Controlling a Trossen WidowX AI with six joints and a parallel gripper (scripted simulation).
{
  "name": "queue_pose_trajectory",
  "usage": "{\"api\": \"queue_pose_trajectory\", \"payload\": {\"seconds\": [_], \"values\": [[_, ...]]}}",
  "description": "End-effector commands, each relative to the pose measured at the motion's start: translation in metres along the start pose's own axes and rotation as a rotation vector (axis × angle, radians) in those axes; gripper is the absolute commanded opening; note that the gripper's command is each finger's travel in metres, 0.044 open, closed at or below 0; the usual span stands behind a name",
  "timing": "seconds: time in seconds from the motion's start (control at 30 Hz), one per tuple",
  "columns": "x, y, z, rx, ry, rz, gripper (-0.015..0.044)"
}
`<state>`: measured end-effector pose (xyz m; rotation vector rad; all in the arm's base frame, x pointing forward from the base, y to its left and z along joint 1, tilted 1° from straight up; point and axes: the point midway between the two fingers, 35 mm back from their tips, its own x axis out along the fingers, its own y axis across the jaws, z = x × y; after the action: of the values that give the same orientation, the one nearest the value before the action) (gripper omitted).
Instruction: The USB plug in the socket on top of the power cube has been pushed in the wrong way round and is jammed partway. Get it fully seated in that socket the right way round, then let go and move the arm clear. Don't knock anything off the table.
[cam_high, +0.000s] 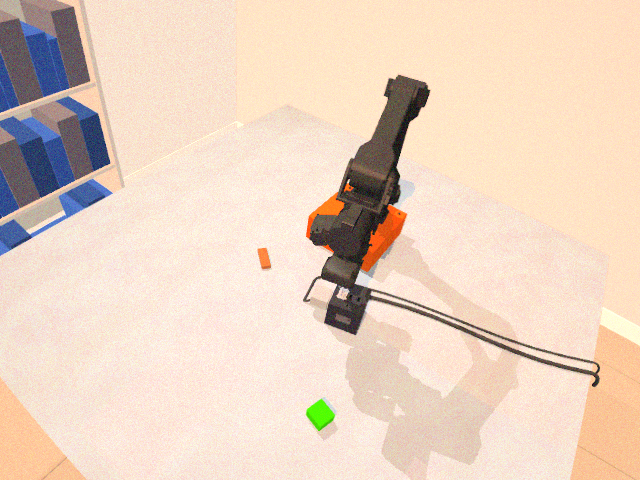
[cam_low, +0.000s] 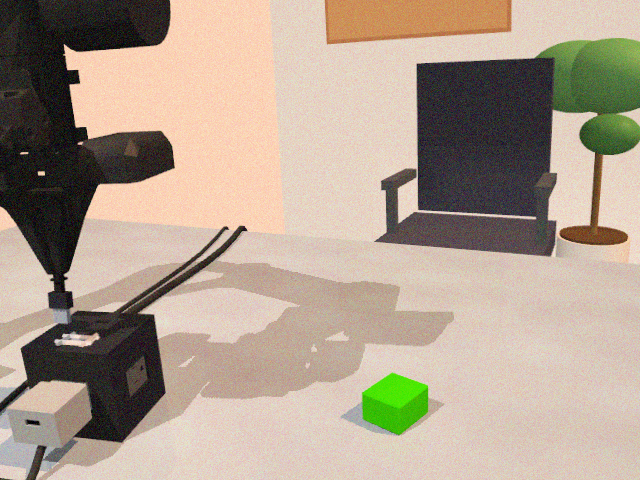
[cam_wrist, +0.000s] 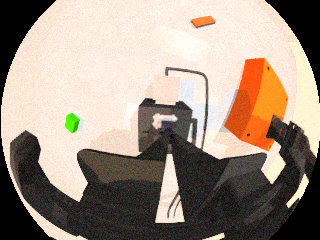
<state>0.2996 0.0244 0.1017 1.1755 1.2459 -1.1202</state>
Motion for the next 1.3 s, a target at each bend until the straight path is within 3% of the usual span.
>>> {"api": "queue_pose_trajectory", "payload": {"seconds": [0.0, 1.27], "values": [[0.0008, 0.0002, -0.0007, -0.002, 0.007, 0.001, 0.0000], [0.0053, 0.0008, -0.0026, -0.001, 0.035, 0.002, 0.0000]]}}
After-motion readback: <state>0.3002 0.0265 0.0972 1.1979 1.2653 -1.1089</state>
